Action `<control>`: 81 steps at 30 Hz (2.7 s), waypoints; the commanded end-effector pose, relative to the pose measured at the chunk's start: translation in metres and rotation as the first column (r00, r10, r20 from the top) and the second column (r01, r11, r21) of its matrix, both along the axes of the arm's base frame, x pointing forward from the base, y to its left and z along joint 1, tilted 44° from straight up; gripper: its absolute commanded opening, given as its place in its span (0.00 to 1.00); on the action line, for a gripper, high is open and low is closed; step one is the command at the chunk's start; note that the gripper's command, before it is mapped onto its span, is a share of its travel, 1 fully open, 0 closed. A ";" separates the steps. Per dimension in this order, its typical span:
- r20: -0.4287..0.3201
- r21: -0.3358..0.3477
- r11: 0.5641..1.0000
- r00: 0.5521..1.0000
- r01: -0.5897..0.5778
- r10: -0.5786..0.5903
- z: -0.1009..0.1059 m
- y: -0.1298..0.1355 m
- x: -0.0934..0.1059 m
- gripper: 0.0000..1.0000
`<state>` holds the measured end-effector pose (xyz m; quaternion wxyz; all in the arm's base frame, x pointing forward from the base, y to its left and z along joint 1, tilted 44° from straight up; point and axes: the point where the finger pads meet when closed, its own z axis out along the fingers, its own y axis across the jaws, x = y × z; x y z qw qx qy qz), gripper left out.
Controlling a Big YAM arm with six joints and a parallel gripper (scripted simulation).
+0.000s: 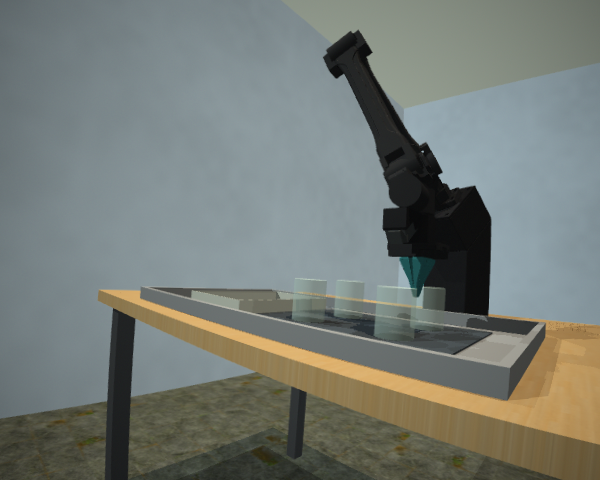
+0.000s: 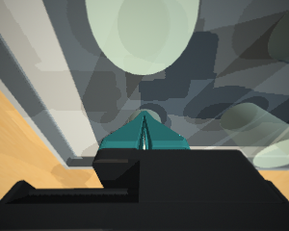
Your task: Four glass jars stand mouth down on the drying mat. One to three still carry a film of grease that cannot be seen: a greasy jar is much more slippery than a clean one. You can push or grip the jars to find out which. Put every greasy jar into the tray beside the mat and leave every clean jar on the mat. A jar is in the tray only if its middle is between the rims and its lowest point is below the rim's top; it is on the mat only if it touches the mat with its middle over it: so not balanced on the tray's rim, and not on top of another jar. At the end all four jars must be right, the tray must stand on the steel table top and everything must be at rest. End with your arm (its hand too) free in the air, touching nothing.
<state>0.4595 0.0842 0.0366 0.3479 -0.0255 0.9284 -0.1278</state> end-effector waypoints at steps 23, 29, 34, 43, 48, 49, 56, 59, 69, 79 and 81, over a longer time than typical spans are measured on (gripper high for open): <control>-0.002 -0.005 1.000 1.000 0.005 -0.005 -0.005 -0.006 -0.001 0.00; -0.002 -0.005 1.000 1.000 0.005 -0.005 -0.006 -0.006 -0.002 0.00; -0.002 -0.005 1.000 1.000 0.005 -0.005 -0.006 -0.006 -0.002 0.00; -0.002 -0.005 1.000 1.000 0.005 -0.005 -0.007 -0.006 -0.003 0.00; -0.002 -0.005 1.000 1.000 0.005 -0.005 -0.007 -0.006 -0.004 0.00; -0.002 -0.005 1.000 1.000 0.005 -0.005 -0.007 -0.006 -0.004 0.00; -0.002 -0.005 1.000 1.000 0.005 -0.005 -0.008 -0.006 -0.004 0.00; -0.002 -0.005 1.000 1.000 0.005 -0.005 -0.008 -0.006 -0.004 0.00; -0.002 -0.005 1.000 1.000 0.005 -0.005 -0.009 -0.007 -0.005 0.00; -0.002 -0.005 1.000 1.000 0.005 -0.005 -0.010 -0.007 -0.006 0.00; -0.002 -0.005 1.000 1.000 0.005 -0.005 -0.010 -0.007 -0.006 0.00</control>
